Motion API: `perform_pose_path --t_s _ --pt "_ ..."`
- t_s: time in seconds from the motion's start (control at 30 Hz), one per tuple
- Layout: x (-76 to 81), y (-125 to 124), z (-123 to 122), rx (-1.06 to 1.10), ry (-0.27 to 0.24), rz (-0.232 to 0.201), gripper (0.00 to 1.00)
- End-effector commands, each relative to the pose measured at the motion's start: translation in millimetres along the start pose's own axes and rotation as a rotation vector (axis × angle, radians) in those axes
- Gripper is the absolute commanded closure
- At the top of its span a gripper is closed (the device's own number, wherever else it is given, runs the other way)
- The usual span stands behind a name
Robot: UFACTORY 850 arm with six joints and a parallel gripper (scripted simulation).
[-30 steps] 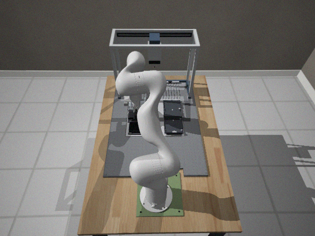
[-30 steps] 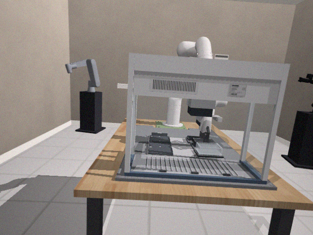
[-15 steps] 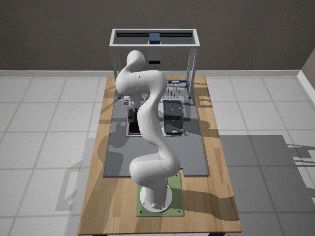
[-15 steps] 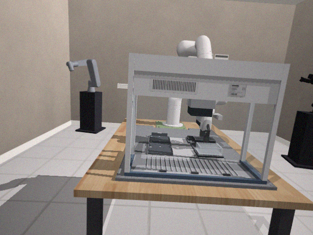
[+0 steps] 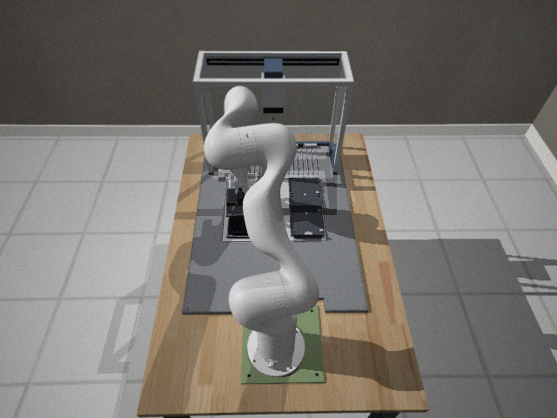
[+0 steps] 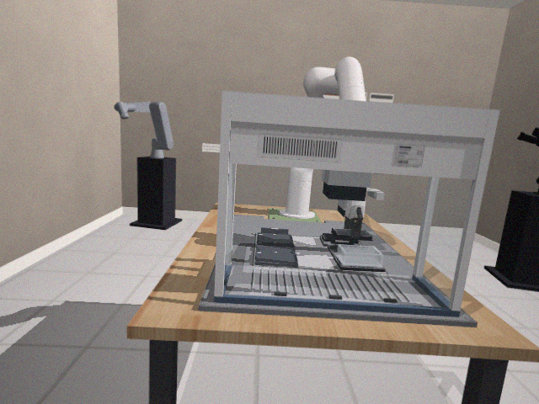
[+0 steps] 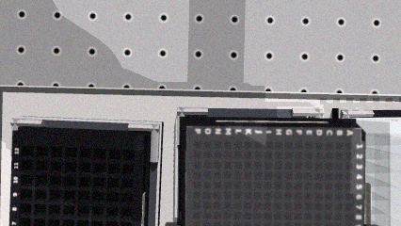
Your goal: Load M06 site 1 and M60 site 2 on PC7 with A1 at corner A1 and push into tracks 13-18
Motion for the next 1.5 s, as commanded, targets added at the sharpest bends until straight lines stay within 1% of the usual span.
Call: perform_pose_path --t_s 0.0,0.1,0.6,0.67,1.17,1.47 --pt "7.0 1 0 0.0 0.0 -0.003 1.0" --pt "8.6 1 0 0.0 0.0 -0.003 1.0" --pt "33.7 1 0 0.0 0.0 -0.003 1.0" --pt "33.7 1 0 0.0 0.0 -0.003 1.0" --pt "58.7 1 0 0.0 0.0 -0.003 1.0" --pt "59.9 1 0 0.0 0.0 -0.003 1.0"
Point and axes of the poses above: the point where the finger pads meet when closed, its own x axis back along the fingers, its own y axis across the jaws, z = x × y, the point moved 1 cm from there along x, back along the fingers, and after that the axes turned 13 degrees about x, right-handed, at the moved point
